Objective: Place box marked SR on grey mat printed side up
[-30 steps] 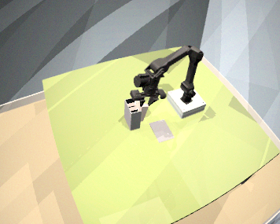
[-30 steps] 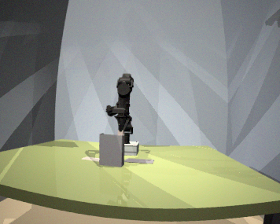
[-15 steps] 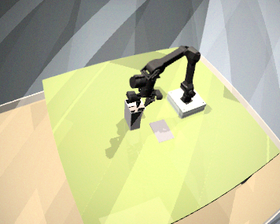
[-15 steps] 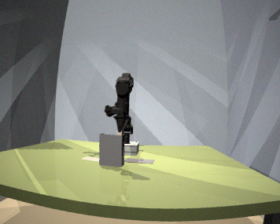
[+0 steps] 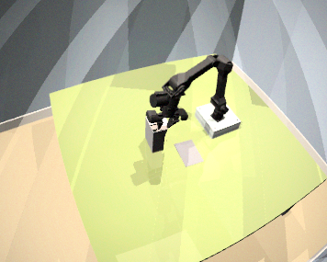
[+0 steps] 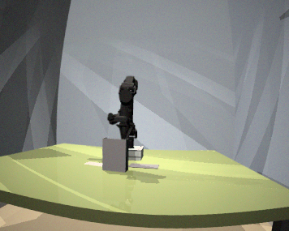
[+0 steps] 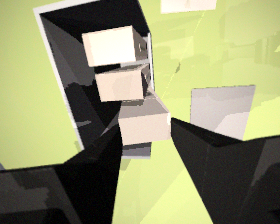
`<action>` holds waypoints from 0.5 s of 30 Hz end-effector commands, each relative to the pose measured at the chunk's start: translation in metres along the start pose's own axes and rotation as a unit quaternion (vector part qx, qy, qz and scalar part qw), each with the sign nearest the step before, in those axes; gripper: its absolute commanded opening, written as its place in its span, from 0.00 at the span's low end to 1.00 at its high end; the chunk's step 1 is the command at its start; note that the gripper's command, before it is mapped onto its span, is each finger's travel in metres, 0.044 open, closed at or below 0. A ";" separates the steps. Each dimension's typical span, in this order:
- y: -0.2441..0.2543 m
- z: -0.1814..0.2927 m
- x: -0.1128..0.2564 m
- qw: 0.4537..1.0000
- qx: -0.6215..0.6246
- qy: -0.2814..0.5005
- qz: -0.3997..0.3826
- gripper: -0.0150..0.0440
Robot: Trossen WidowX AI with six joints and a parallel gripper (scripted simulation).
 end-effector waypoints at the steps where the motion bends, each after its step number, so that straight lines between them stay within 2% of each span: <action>1: 0.000 0.000 -0.006 1.000 0.002 0.002 0.000 0.51; 15: 0.000 0.000 -0.020 1.000 0.002 0.001 0.003 0.51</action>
Point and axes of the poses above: the point midway between the two fingers, 35 mm back from their tips, its own x axis back along the fingers, its own y axis across the jaws, z = x × y, the point moved 6 cm from there along x, back along the fingers, and after that the axes turned 3 degrees about -x, right-handed, at the moved point
